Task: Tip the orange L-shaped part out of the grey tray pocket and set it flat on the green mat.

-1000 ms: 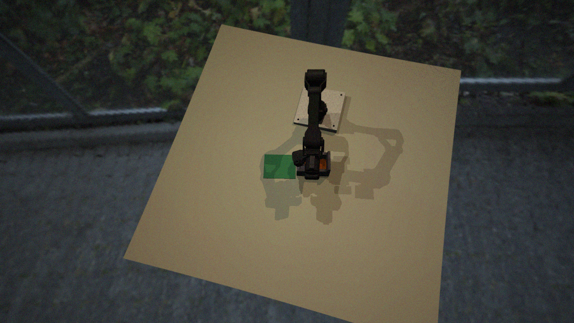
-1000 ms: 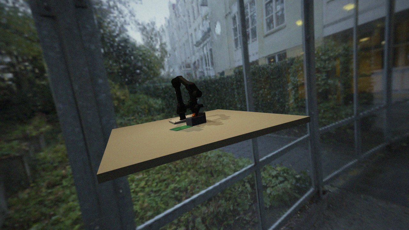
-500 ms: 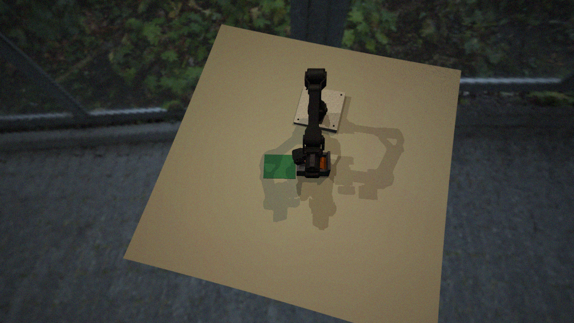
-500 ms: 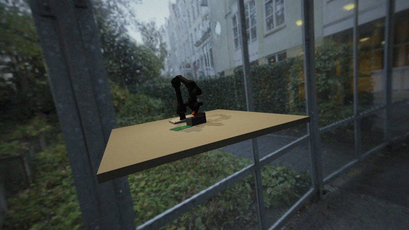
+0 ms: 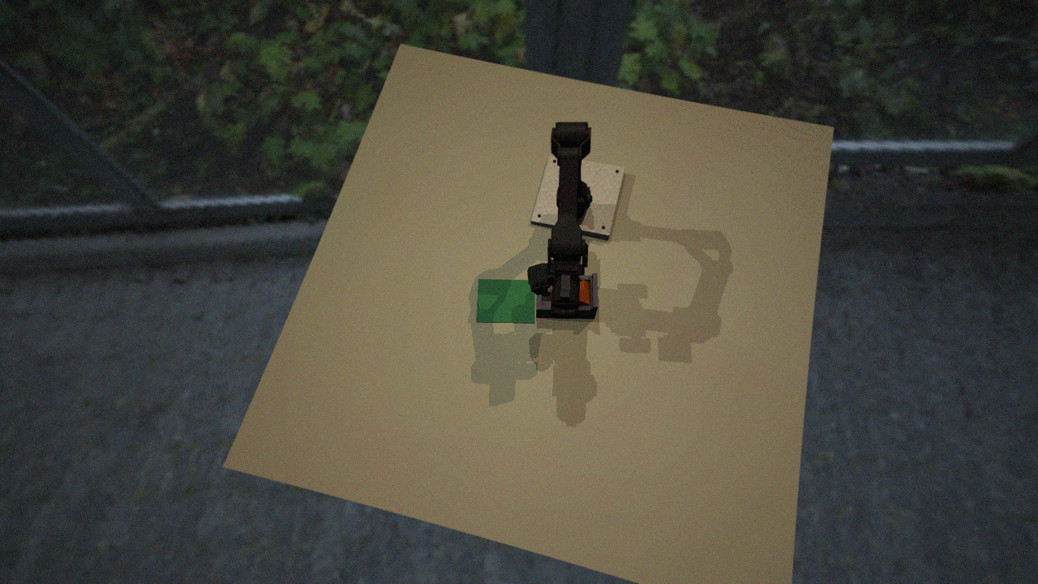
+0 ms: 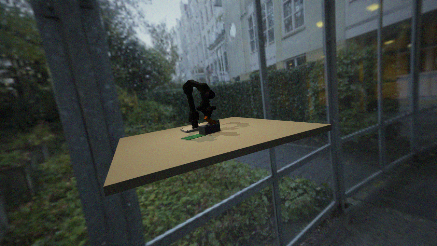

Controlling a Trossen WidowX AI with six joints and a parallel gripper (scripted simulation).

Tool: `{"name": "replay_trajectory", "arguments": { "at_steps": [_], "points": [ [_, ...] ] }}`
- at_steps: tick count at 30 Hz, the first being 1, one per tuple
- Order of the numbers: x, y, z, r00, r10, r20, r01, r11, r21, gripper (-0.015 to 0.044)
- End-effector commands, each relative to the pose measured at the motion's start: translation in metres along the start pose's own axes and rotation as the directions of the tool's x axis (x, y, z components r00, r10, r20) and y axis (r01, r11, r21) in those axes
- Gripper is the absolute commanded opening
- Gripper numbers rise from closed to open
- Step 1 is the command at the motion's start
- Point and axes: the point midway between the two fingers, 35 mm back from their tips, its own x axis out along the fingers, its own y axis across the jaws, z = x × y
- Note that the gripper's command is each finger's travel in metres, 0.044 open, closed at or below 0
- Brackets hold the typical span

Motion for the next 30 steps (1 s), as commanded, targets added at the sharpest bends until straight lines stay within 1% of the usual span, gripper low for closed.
{"name": "replay_trajectory", "arguments": {
  "at_steps": [1,24,30],
  "points": [
    [-0.008,0.0,-0.002,1.0,0.001,-0.007,-0.001,1.0,0.002,0.0],
    [-0.044,0.0,-0.001,1.0,0.001,-0.007,-0.001,1.0,0.002,0.0],
    [-0.044,0.0,-0.001,1.0,0.001,-0.007,-0.001,1.0,0.002,0.0]
  ]
}}
